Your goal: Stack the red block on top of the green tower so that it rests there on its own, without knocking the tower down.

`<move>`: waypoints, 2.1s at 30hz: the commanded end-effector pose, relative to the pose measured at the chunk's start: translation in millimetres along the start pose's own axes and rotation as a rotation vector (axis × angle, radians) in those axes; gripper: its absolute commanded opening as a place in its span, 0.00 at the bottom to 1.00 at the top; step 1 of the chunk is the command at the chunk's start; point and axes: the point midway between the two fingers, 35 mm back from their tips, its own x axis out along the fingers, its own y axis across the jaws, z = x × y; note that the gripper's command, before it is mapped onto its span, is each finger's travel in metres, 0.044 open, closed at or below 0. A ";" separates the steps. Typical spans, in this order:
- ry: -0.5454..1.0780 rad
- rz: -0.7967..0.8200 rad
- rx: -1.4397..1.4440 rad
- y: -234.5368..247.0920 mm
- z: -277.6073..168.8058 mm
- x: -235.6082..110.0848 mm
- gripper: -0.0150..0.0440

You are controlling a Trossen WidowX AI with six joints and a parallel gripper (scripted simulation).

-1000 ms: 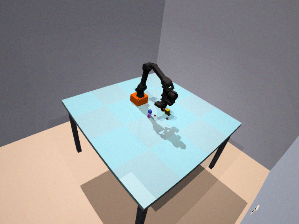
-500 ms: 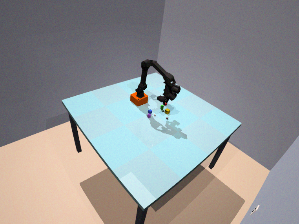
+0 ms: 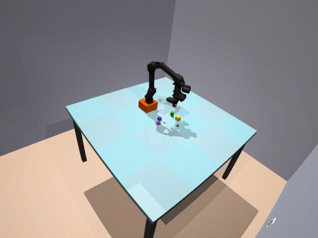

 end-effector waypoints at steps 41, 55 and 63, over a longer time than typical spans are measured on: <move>0.003 0.004 0.001 12.5 -18.3 75.9 0.25; 0.003 0.004 0.001 12.5 -18.3 76.6 0.25; 0.001 0.000 0.003 12.0 -17.9 76.0 0.52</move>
